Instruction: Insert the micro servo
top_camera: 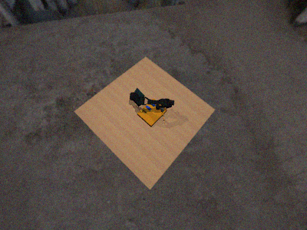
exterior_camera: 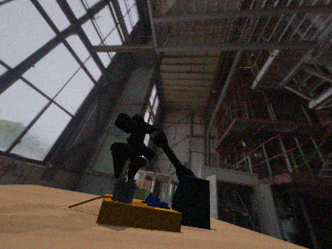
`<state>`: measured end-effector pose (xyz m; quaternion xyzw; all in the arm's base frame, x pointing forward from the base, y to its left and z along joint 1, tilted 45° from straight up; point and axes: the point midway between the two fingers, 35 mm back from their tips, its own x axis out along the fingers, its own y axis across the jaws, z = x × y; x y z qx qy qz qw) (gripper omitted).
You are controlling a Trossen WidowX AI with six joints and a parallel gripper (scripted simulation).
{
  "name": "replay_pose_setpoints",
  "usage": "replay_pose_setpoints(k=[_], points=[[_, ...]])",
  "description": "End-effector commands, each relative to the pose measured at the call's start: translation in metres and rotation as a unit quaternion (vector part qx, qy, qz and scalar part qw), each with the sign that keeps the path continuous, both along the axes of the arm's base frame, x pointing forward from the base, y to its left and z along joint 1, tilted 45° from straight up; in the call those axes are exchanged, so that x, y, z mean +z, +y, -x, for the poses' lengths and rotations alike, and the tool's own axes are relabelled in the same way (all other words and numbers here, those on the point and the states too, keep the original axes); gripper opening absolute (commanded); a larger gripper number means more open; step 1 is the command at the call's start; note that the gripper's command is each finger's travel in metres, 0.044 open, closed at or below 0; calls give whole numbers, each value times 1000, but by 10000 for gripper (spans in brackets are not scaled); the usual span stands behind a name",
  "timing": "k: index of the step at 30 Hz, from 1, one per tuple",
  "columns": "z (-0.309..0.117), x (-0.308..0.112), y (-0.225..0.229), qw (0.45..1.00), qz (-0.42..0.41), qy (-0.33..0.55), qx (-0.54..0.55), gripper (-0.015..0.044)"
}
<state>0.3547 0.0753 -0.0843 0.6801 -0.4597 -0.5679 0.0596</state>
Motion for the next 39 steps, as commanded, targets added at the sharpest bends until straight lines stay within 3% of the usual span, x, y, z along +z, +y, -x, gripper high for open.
replay_pose_setpoints(k=[1,5,18,23,26,39], points=[[2,-5,-6,1000,2,2,2,440],[2,-8,-8,1000,2,2,2,440],[2,-8,-8,1000,2,2,2,99],[2,-8,-8,1000,2,2,2,65],[1,-4,-4,1000,2,2,2,0],[7,17,10,1000,2,3,2,0]])
